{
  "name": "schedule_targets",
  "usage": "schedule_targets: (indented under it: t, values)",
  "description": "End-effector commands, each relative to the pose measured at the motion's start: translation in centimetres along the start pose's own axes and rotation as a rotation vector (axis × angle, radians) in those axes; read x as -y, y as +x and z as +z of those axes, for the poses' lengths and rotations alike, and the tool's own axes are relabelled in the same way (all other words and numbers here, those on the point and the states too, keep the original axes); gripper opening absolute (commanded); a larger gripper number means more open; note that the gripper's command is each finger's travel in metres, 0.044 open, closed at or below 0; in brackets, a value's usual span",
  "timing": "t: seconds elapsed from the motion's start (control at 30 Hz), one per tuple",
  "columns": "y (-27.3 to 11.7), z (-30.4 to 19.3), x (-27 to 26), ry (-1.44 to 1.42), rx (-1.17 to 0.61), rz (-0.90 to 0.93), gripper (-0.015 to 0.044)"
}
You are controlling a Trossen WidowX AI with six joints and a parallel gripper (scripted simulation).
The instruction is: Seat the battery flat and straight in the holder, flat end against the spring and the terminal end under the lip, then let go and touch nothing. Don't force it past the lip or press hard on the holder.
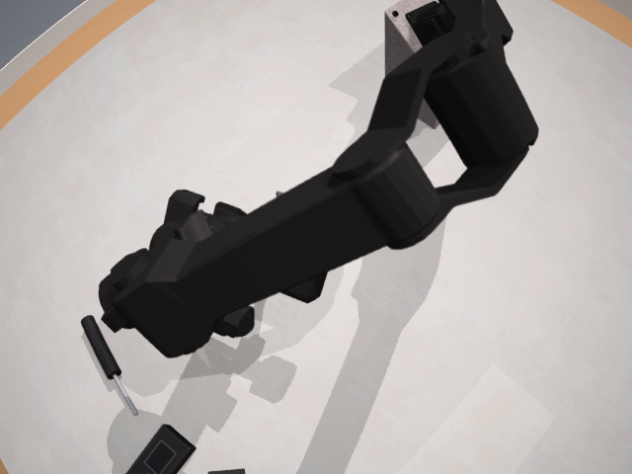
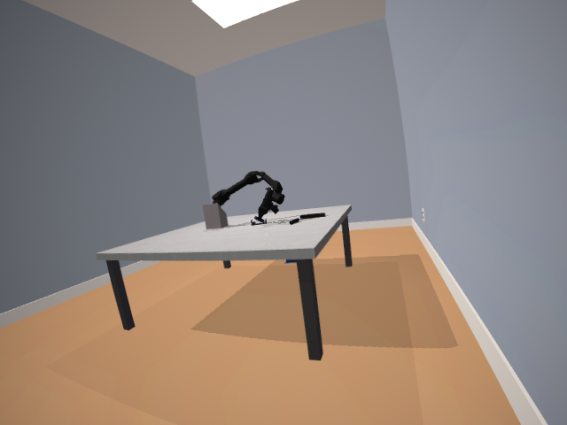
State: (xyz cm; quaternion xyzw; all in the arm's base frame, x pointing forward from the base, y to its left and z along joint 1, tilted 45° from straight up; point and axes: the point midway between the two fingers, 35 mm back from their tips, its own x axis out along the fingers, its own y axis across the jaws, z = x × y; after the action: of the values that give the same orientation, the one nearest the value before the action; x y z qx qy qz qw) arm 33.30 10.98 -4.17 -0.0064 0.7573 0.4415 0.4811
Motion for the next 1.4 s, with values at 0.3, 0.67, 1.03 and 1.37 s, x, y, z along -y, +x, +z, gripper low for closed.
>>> schedule_targets:
  t: [0.3,0.67,1.03,1.37]
  values:
    - [0.1,0.36,0.2,-0.002,0.068,-0.005,0.0074]
    - [0.36,0.39,0.42,0.005,0.119,-0.01,0.0074]
    - [0.62,0.38,0.57,0.007,0.171,-0.012,0.0074]
    - [0.82,0.33,0.64,0.008,0.217,-0.014,0.0074]
